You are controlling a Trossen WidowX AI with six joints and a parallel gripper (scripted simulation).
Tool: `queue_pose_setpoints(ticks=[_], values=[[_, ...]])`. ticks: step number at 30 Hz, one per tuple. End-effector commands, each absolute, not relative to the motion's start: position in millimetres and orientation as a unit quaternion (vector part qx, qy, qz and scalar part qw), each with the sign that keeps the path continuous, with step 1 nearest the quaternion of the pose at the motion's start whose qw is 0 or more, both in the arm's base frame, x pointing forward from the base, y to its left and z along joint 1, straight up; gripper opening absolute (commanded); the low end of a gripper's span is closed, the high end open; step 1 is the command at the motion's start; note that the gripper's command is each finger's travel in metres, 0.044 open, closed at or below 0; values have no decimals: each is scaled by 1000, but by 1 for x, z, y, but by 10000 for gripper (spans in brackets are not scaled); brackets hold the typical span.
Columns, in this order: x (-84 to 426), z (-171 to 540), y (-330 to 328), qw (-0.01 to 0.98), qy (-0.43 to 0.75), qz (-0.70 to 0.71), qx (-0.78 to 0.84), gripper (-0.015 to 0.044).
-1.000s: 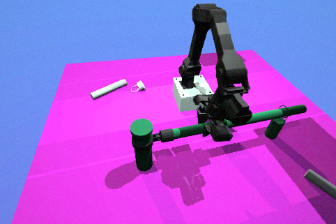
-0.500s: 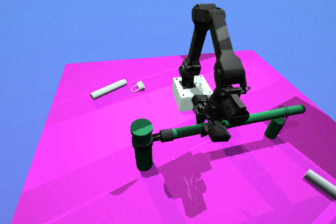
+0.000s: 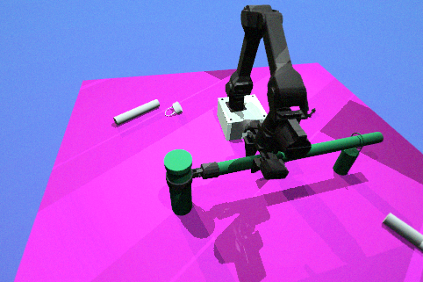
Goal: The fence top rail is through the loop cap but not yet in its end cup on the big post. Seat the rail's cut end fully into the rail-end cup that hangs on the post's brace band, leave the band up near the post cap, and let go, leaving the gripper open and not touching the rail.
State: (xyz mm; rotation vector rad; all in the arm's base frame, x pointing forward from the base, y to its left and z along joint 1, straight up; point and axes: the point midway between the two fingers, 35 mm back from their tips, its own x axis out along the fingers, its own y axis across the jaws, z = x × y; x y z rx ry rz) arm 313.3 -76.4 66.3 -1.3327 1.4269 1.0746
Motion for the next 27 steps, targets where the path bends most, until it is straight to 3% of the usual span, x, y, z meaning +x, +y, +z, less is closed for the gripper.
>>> queue_pose_setpoints(ticks=[1,27], values=[[316,70,-82,439,575,427,-542,0],[317,73,-92,439,575,427,-542,0]])
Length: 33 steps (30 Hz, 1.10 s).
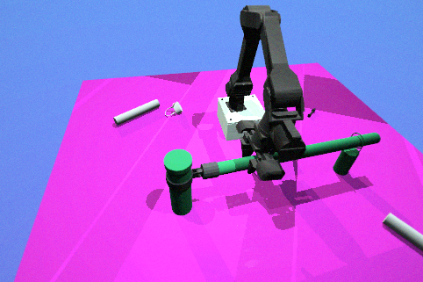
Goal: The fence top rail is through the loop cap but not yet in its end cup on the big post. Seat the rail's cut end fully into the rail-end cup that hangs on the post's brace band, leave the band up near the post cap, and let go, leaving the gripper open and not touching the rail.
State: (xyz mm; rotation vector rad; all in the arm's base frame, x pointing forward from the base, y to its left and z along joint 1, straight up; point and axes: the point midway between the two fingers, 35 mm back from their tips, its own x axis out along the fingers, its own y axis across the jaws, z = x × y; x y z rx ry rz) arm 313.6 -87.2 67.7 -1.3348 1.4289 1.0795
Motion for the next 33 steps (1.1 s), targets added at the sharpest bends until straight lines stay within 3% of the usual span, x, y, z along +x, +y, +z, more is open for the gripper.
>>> queue_pose_setpoints(ticks=[1,15,31,33], values=[[317,73,-92,439,575,427,-542,0],[314,68,-89,438,575,435,-537,0],[315,86,-71,439,575,436,-536,420],[315,96,-61,439,575,436,-536,440]])
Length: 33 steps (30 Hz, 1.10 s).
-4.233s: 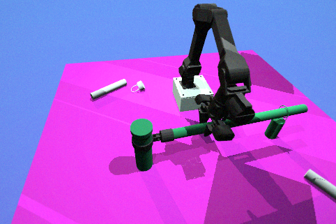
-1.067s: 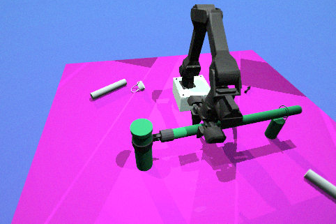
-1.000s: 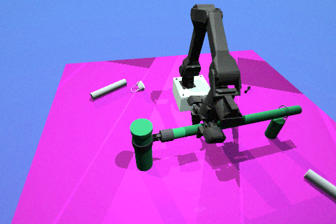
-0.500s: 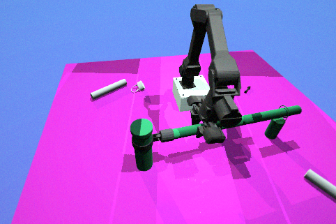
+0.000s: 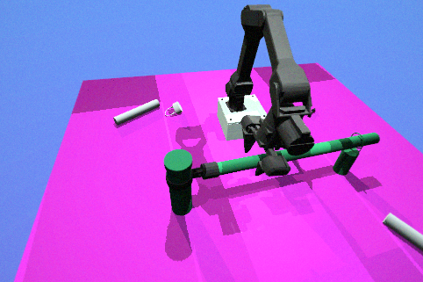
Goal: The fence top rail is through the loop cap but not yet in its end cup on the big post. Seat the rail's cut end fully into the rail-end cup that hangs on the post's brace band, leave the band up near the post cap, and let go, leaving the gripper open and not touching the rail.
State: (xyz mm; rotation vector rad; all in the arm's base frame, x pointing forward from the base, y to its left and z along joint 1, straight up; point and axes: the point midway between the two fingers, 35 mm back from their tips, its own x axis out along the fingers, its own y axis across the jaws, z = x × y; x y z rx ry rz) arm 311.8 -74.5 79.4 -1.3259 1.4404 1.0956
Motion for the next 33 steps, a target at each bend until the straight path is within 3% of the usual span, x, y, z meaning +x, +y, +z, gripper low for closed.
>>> queue_pose_setpoints(ticks=[1,15,33], values=[[315,100,-56,439,575,436,-536,440],[312,150,-40,436,573,438,-539,440],[312,151,-40,436,573,438,-539,440]])
